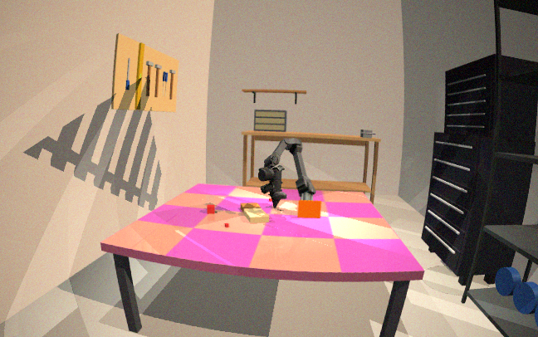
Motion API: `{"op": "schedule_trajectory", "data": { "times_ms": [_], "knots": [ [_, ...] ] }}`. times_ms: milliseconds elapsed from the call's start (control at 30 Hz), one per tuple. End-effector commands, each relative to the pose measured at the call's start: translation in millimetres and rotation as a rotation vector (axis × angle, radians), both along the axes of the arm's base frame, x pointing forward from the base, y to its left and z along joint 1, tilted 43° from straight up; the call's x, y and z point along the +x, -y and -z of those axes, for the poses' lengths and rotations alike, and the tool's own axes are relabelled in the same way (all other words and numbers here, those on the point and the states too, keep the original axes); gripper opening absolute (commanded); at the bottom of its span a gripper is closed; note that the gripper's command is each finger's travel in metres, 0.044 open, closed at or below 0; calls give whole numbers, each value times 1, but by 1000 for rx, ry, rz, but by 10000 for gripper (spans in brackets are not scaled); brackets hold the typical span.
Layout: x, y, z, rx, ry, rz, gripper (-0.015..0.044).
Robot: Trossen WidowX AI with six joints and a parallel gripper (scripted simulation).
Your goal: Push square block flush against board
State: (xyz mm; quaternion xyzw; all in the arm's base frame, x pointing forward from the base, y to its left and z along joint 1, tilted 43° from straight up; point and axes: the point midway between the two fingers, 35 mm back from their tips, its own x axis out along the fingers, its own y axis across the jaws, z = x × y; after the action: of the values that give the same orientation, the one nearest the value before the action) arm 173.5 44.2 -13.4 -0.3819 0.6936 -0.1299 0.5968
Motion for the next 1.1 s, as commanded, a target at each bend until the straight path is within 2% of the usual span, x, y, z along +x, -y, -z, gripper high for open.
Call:
{"op": "schedule_trajectory", "data": {
  "times_ms": [0, 133, 1067],
  "knots": [
    [0, -8, -9, 6, 7, 9, 0],
    [4, -12, -7, 7, -28, -28, 0],
    [65, -83, 47, 14, -661, -718, 0]
  ]
}}
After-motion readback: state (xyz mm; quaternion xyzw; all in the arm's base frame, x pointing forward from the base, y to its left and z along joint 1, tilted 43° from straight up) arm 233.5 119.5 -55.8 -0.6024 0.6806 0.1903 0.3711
